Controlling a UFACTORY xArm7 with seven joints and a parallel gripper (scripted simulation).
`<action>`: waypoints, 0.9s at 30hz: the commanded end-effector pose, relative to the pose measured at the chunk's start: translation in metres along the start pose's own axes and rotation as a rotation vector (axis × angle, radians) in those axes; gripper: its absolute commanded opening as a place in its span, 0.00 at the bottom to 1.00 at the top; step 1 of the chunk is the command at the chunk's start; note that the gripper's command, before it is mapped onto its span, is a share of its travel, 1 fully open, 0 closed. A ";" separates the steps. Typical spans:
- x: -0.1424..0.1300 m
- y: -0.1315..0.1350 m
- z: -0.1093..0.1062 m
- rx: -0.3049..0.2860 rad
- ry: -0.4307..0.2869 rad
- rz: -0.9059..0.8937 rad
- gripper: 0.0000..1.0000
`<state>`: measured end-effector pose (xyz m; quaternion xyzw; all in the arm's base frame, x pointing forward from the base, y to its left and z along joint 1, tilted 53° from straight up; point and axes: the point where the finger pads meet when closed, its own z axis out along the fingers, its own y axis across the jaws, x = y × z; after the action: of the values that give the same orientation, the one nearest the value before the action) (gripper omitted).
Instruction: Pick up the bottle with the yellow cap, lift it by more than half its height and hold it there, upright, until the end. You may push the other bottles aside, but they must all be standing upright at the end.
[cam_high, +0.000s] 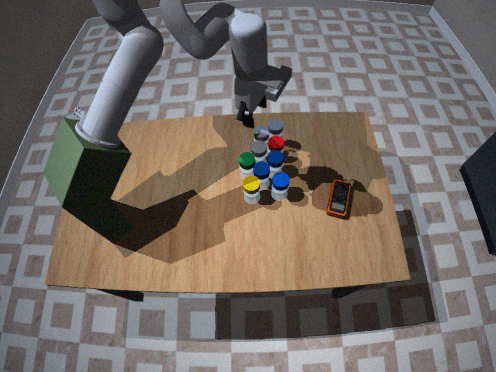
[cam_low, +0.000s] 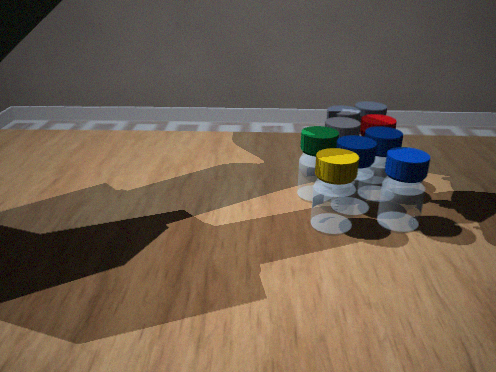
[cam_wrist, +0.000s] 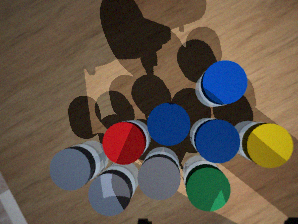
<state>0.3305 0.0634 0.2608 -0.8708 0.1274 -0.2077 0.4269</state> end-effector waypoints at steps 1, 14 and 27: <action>0.004 0.007 0.002 0.004 0.003 -0.074 0.79; 0.011 0.026 0.009 0.000 0.005 -0.262 0.79; 0.016 0.049 0.018 -0.010 0.004 -0.467 0.79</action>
<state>0.3485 0.0422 0.2199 -0.8803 -0.0573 -0.2927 0.3689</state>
